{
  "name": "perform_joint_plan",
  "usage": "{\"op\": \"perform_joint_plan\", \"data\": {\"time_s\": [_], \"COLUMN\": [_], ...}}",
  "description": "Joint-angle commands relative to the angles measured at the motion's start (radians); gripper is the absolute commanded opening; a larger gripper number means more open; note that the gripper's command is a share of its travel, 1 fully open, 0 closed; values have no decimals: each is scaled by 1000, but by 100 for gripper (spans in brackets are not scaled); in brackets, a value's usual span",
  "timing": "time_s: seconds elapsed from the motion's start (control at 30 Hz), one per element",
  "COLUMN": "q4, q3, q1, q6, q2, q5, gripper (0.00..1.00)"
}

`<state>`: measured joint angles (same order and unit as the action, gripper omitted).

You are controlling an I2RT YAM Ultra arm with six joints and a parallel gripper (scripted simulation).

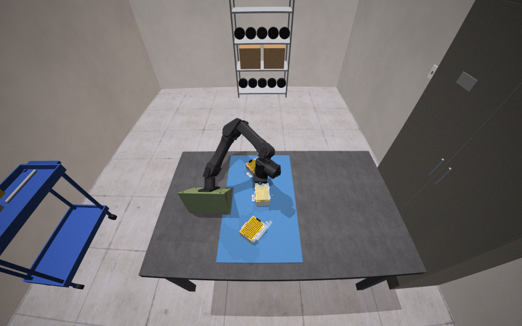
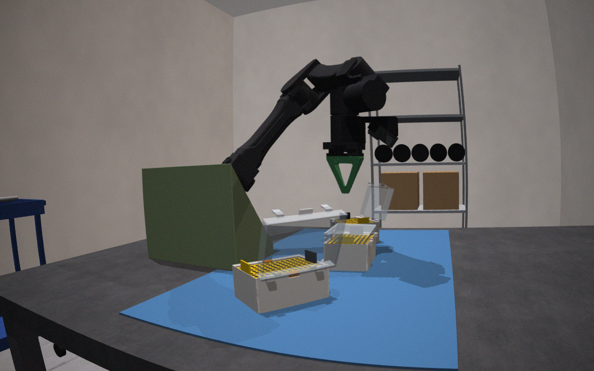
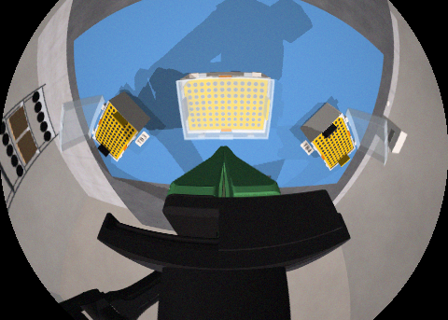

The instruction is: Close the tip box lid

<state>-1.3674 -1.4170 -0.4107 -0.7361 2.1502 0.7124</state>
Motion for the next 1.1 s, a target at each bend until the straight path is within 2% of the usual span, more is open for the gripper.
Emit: {"op": "perform_joint_plan", "data": {"time_s": [0.0, 0.3, 0.37, 0.57, 1.07], "q4": [56, 153, 153, 215, 215], "q3": [29, 154, 154, 229, 229], "q1": [-4, 12, 12, 24, 24], "q6": [8, 27, 27, 41, 41], "q2": [-30, -69, -69, -91, -91], "q5": [9, 16, 16, 21, 21], "gripper": [0, 0, 0, 0, 0]}}
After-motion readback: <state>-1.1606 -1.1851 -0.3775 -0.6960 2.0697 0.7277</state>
